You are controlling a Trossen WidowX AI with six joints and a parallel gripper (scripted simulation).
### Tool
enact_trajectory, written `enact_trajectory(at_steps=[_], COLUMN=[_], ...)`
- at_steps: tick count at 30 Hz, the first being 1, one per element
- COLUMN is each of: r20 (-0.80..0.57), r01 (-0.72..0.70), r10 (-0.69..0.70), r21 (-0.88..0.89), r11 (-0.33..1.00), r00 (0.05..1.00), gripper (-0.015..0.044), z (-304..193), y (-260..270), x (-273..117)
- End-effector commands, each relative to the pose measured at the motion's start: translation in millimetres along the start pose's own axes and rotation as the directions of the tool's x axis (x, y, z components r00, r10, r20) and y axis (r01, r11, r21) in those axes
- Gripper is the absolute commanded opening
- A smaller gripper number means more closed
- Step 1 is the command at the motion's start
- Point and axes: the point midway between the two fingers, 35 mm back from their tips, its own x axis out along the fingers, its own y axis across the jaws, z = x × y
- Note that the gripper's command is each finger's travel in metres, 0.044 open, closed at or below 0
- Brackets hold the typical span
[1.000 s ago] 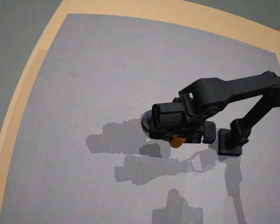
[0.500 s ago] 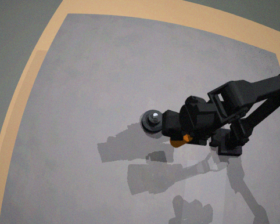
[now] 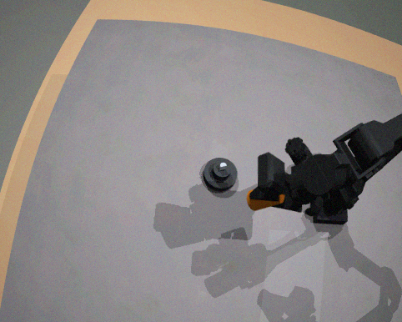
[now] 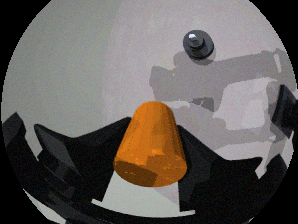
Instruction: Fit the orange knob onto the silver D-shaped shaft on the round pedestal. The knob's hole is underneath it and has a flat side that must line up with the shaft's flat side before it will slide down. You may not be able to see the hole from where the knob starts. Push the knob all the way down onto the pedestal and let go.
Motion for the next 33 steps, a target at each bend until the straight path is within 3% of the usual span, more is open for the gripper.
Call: enact_trajectory(at_steps=[1, 10, 33], r20=[-0.002, -0.001, -0.001], r01=[-0.099, -0.281, -0.256], r10=[0.099, 0.281, 0.256], r21=[0.011, 0.015, 0.002], r11=[0.995, 0.96, 0.967], r00=[0.995, 0.96, 0.967], gripper=[0.0, 0.0, 0.0], z=[-2, -8, -8], y=[6, 14, 12], x=[-10, -26, -23])
